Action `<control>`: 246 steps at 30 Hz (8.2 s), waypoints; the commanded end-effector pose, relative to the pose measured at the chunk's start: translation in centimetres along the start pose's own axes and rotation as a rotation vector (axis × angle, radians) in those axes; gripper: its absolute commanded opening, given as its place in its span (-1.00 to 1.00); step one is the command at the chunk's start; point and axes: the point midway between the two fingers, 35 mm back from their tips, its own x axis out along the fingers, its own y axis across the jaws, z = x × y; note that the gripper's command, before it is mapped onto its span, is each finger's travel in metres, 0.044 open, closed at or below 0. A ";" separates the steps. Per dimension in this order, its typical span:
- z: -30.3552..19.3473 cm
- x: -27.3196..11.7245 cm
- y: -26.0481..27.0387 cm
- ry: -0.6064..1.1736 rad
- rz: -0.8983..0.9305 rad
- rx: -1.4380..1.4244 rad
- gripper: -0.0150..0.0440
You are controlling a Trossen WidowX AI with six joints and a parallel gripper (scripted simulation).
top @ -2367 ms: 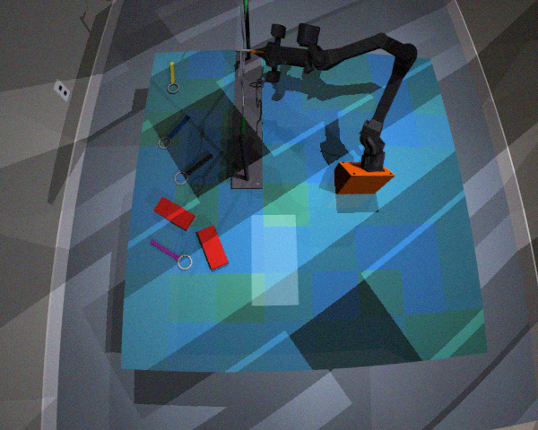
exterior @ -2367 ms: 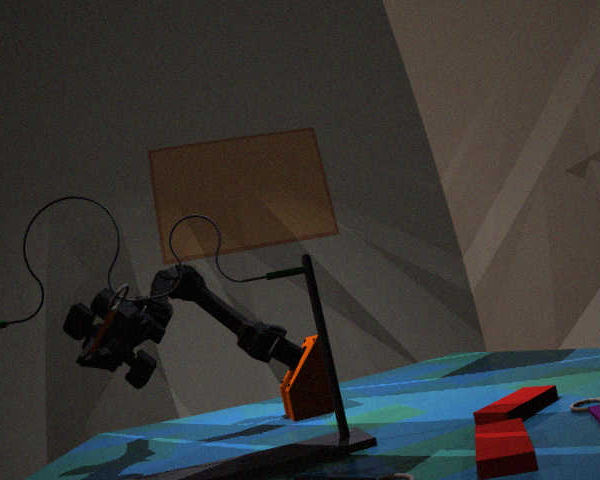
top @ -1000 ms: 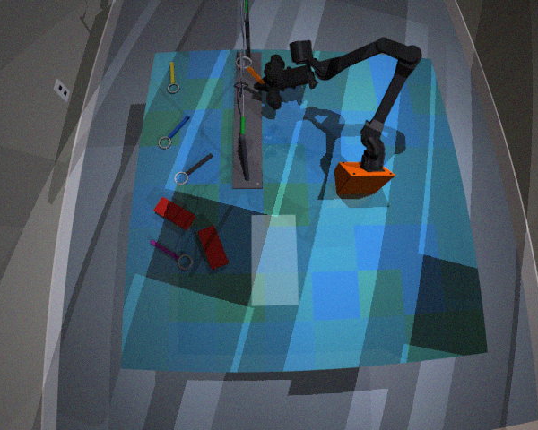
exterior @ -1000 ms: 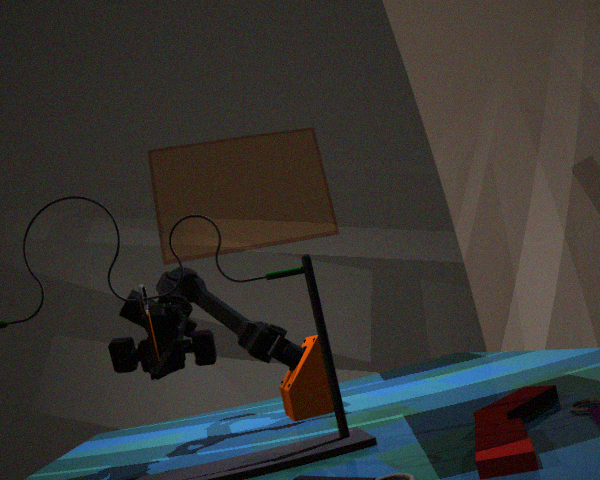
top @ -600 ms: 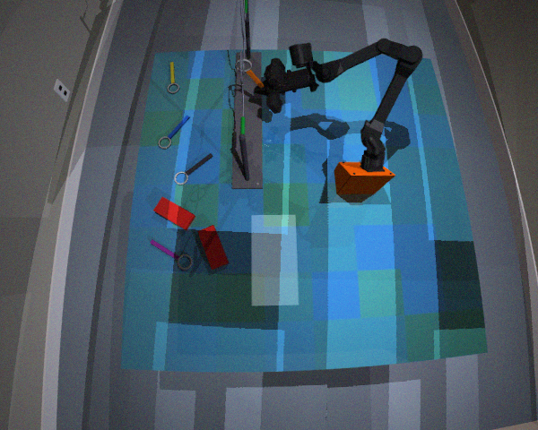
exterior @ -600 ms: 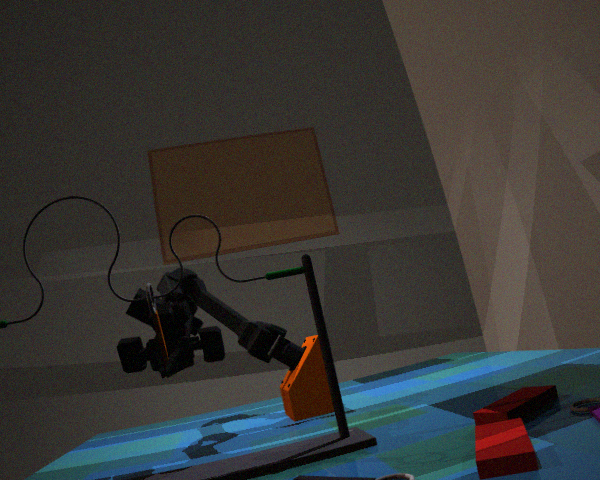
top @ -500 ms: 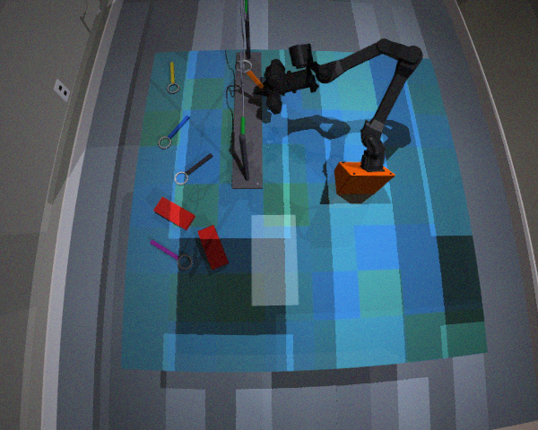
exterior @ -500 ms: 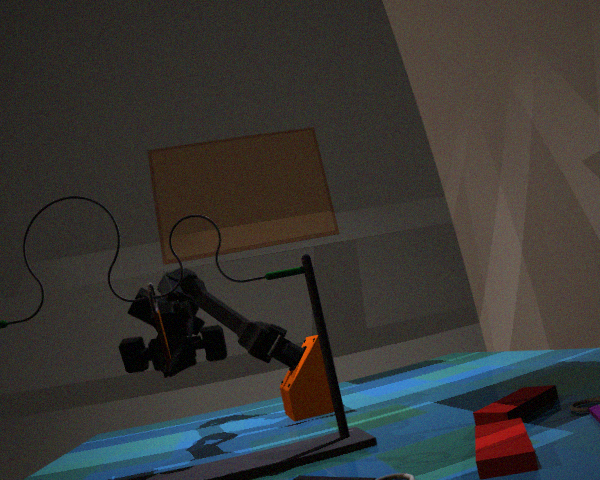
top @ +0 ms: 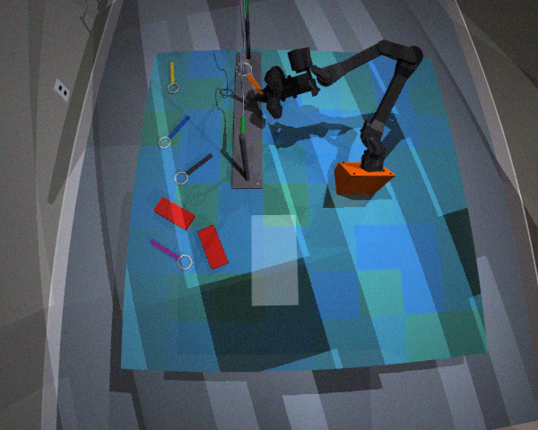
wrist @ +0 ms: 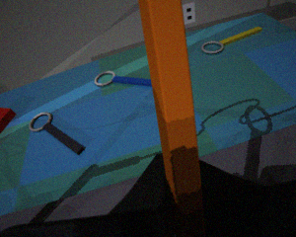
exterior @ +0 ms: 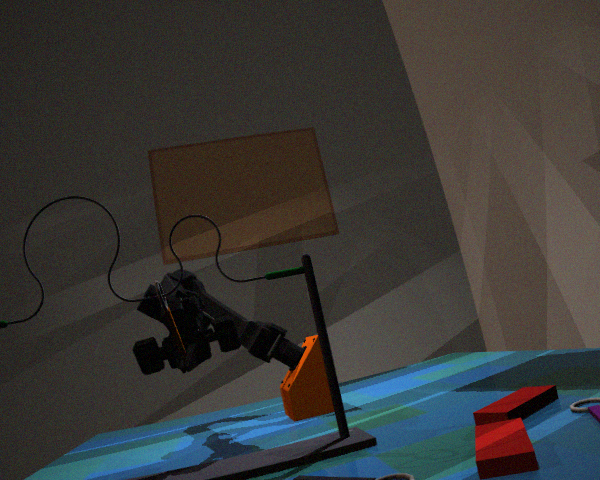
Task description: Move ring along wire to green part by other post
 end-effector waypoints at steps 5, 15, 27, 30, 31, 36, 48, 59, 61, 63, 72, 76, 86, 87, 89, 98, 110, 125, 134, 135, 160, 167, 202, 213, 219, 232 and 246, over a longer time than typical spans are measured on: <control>0.0 -0.4 2.0 0.012 0.055 0.097 -1.00; 0.6 -1.1 5.2 0.035 0.163 0.286 -1.00; 2.3 -2.6 8.9 0.067 0.308 0.540 -1.00; 2.9 -3.0 9.7 0.075 0.345 0.604 -1.00; 3.1 -3.2 10.0 0.078 0.357 0.626 -1.00; 4.3 -4.0 11.2 0.091 0.418 0.734 -1.00; 7.4 -6.0 13.3 0.123 0.562 0.988 -1.00; 9.9 -7.5 14.1 0.145 0.660 1.162 -1.00; 10.3 -7.7 14.2 0.149 0.675 1.189 -1.00; 10.7 -8.0 14.2 0.152 0.691 1.216 -1.00; 11.9 -8.7 14.3 0.163 0.737 1.298 -1.00; 12.4 -8.9 14.3 0.166 0.752 1.325 -1.00; 13.2 -9.4 14.2 0.173 0.783 1.381 -1.00; 13.3 -9.5 14.2 0.174 0.786 1.386 -1.00; 13.5 -9.6 14.2 0.175 0.792 1.397 -1.00; 14.2 -9.9 14.1 0.180 0.815 1.438 -1.00; 15.0 -10.4 13.9 0.186 0.838 1.479 -1.00; 15.7 -10.7 13.6 0.189 0.850 1.501 -1.00; 15.9 -10.8 13.5 0.187 0.843 1.488 -1.00; 15.9 -10.8 13.5 0.187 0.842 1.487 -1.00; 14.9 -10.2 13.5 0.158 0.715 1.259 -1.00; 14.0 -9.7 13.4 0.141 0.638 1.121 -1.00; 10.3 -7.2 10.3 0.048 0.234 0.405 -1.00; 9.8 -6.7 8.7 0.018 0.104 0.174 -1.00; 9.7 -6.5 7.7 0.001 0.034 0.048 -1.00; 9.8 -6.3 5.6 -0.035 -0.120 -0.224 -1.00; 10.6 -6.5 3.5 -0.073 -0.285 -0.517 -1.00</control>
